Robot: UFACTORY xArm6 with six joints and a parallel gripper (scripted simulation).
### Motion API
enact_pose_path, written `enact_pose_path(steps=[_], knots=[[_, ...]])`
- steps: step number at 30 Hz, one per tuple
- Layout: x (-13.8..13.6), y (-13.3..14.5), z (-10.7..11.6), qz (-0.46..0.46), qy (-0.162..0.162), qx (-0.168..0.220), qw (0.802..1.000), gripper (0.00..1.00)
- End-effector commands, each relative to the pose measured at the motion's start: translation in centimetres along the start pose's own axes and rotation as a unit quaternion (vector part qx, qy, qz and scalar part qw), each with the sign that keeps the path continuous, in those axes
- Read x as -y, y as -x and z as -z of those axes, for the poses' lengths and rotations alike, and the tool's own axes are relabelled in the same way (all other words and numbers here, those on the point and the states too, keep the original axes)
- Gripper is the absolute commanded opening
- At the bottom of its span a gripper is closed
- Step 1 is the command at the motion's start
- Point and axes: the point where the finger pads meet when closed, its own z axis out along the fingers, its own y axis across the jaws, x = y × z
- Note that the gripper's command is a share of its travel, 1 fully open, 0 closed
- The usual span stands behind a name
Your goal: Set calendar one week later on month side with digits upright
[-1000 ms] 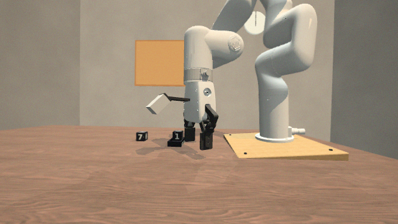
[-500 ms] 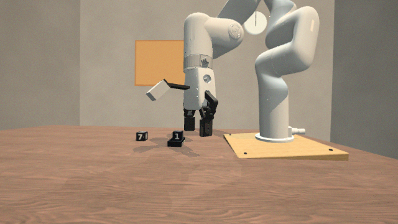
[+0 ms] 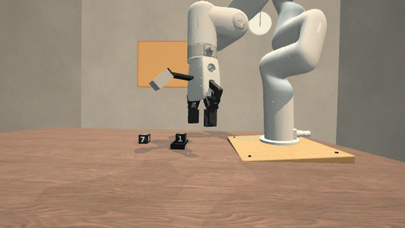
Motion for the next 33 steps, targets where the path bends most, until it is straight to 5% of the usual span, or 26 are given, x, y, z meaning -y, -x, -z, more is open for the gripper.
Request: enact_pose_path(steps=[1, 21, 33], knots=[[0.0, -0.1, 0.2, 0.0, 0.0, -0.002, 1.0, 1.0], [-0.3, -0.2, 0.2, 0.041, 0.0, -0.002, 0.999, 1.0], [-1.3, -0.4, 0.4, 0.193, 0.0, -0.001, 0.981, 1.0]])
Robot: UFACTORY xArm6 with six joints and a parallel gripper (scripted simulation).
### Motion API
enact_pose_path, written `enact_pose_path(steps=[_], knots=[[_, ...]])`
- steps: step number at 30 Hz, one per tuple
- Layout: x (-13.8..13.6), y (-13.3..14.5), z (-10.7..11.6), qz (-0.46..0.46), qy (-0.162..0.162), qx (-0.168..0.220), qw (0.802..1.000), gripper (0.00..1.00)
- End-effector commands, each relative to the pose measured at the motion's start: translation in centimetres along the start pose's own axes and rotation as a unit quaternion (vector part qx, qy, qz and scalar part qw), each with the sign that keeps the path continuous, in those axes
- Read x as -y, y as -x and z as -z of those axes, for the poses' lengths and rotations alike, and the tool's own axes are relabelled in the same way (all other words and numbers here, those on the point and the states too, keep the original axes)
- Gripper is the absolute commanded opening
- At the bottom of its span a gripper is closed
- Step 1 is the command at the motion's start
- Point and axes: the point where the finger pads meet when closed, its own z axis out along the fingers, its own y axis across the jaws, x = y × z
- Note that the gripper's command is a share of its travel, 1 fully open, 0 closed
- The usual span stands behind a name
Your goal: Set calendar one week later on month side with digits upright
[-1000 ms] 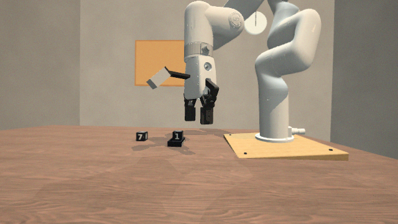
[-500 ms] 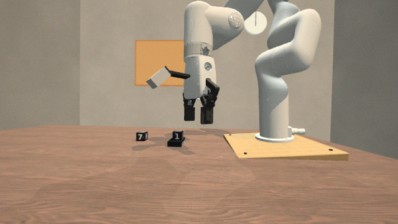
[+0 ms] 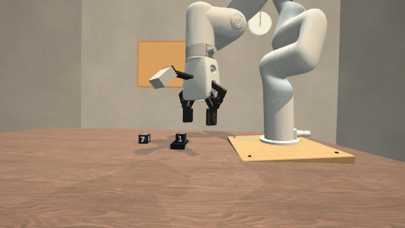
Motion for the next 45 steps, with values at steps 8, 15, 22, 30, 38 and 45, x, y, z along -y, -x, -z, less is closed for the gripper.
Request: enact_pose_path(steps=[8, 15, 22, 30, 38, 45], knots=[[-1.3, 0.0, 0.3, 0.173, -0.005, -0.004, 0.985, 1.0], [-1.8, 0.1, 0.3, 0.252, -0.005, -0.004, 0.968, 1.0], [-2.4, 0.1, 0.4, 0.33, -0.004, -0.004, 0.944, 1.0], [-3.3, 0.3, 0.6, 0.449, -0.004, -0.005, 0.894, 1.0], [-4.0, 0.4, 0.7, 0.536, -0.003, -0.005, 0.844, 1.0], [-4.8, 0.6, 0.8, 0.619, -0.003, -0.005, 0.786, 1.0]])
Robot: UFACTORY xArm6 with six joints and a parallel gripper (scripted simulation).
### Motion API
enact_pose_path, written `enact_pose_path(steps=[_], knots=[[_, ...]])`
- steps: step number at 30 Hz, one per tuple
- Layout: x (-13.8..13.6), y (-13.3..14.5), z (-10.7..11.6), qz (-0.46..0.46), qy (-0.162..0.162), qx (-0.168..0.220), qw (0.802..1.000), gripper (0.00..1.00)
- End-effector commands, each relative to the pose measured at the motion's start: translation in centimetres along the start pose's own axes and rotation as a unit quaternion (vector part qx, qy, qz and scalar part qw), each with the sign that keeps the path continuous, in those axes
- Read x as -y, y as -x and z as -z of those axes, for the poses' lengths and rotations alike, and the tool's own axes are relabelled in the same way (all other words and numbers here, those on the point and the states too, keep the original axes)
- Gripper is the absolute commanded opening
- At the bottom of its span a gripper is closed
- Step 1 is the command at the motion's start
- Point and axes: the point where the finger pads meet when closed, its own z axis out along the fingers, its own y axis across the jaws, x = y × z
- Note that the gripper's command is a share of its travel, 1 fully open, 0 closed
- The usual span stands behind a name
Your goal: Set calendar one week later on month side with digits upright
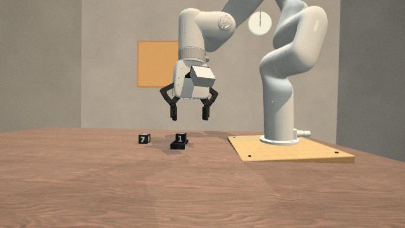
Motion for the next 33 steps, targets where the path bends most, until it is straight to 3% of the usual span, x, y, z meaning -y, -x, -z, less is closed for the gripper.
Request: enact_pose_path(steps=[1, 11, 25, 28, 30, 33], knots=[[-0.2, 0.6, 0.2, 0.086, 0.002, -0.01, 0.996, 1.0], [-0.3, 1.4, 0.3, 0.197, 0.003, -0.01, 0.98, 1.0], [-0.5, 3.1, 0.5, 0.409, 0.005, -0.009, 0.912, 1.0], [-0.5, 3.1, 0.5, 0.41, 0.005, -0.009, 0.912, 1.0], [-0.5, 3.5, 0.6, 0.467, 0.006, -0.008, 0.884, 1.0], [-0.5, 3.8, 0.6, 0.496, 0.006, -0.008, 0.868, 1.0]])
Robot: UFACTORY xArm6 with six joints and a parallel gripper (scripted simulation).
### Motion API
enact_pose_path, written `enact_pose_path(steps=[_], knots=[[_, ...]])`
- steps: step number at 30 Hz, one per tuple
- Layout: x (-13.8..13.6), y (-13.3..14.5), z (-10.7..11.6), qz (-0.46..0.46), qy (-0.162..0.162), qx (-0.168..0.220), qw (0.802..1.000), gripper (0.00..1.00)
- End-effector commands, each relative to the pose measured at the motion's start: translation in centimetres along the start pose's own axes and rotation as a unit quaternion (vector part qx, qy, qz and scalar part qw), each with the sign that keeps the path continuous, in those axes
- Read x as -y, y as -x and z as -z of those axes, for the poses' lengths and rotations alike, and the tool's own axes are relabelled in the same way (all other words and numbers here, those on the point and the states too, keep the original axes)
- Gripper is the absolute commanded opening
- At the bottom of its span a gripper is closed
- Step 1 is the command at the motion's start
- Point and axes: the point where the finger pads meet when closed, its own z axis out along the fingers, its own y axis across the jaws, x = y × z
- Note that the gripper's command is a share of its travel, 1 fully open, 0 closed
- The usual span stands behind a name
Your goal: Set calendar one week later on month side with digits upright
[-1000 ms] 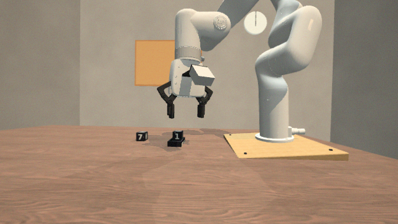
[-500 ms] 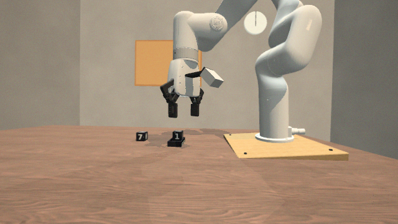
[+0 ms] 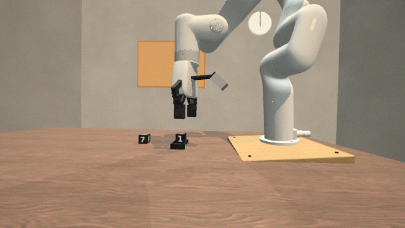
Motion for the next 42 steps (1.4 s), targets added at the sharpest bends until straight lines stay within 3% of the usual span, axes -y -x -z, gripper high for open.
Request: enact_pose_path(steps=[1, 13, 22, 27, 30, 32, 39, 42], knots=[[0.4, 0.5, 0.2, 0.086, 0.009, -0.003, 0.996, 1.0], [1.2, 1.2, 0.3, 0.227, 0.009, -0.002, 0.974, 1.0], [2.0, 1.8, 0.5, 0.355, 0.01, -0.001, 0.935, 1.0], [2.5, 2.2, 0.6, 0.432, 0.01, 0.0, 0.902, 1.0], [2.6, 2.3, 0.6, 0.441, 0.01, 0.0, 0.897, 1.0], [2.9, 2.5, 0.6, 0.49, 0.01, 0.001, 0.872, 1.0], [3.4, 2.9, 0.7, 0.561, 0.01, 0.002, 0.828, 1.0], [3.7, 3.1, 0.8, 0.6, 0.01, 0.003, 0.8, 1.0]])
